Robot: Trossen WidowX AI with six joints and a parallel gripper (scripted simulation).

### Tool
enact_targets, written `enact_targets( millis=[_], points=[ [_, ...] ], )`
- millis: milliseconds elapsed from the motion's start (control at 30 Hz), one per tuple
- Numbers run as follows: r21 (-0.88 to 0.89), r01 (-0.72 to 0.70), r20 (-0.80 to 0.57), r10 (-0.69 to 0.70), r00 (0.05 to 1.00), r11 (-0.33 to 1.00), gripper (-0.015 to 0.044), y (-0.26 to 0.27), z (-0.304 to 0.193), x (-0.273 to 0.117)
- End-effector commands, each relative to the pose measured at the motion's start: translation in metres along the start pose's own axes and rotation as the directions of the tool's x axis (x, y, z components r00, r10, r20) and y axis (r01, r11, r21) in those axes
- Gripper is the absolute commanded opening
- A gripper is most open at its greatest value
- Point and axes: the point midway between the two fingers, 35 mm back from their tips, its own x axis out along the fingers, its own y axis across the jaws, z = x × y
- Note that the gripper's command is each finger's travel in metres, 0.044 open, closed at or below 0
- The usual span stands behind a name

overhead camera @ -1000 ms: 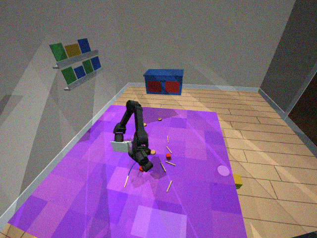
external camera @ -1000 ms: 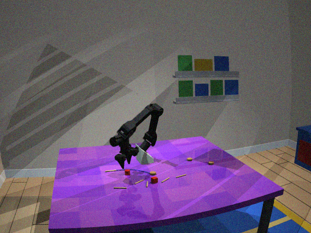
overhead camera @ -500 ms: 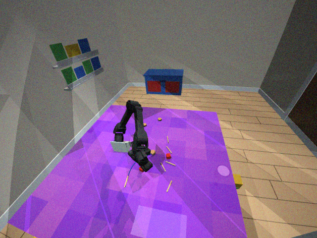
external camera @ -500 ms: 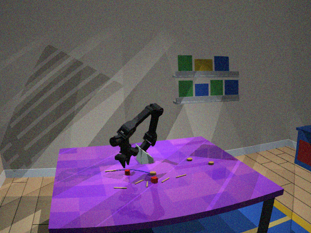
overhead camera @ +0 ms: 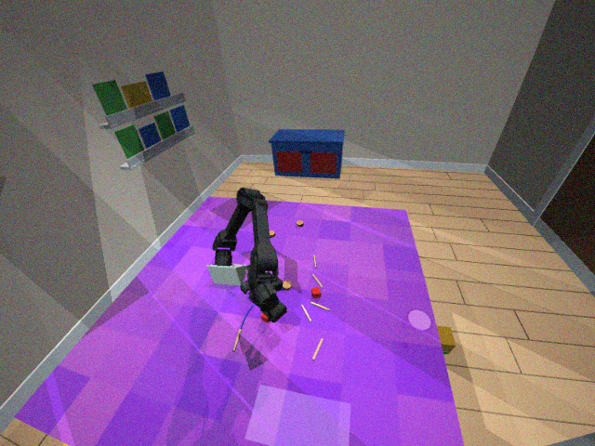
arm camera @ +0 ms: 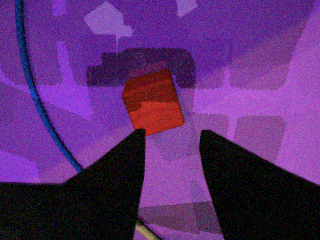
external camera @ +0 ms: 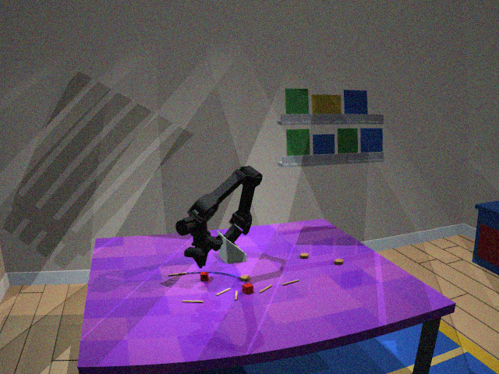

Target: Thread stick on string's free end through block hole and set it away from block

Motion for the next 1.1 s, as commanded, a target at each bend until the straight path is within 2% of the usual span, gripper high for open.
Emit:
enact_targets(
  millis=[0,33,67,667,967,1033,1067],
  points=[
    [0.000,0.000,0.000,0.000,1.000,1.000,0.0029,0.0000,0.0000,0.0000],
    [0.000,0.000,0.000,0.000,1.000,1.000,0.0003,0.0000,0.0000,0.0000],
    [0.000,0.000,0.000,0.000,1.000,1.000,0.0000,0.0000,0.0000,0.0000],
    [0.000,0.000,0.000,0.000,1.000,1.000,0.0000,0.0000,0.0000,0.0000],
    [0.000,0.000,0.000,0.000,1.000,1.000,0.0236,0.0000,0.0000,0.0000],
    [0.000,0.000,0.000,0.000,1.000,1.000,0.0239,0.0000,0.0000,0.0000],
    [0.000,0.000,0.000,0.000,1.000,1.000,0.0213,0.0000,0.0000,0.0000]
  ],
)
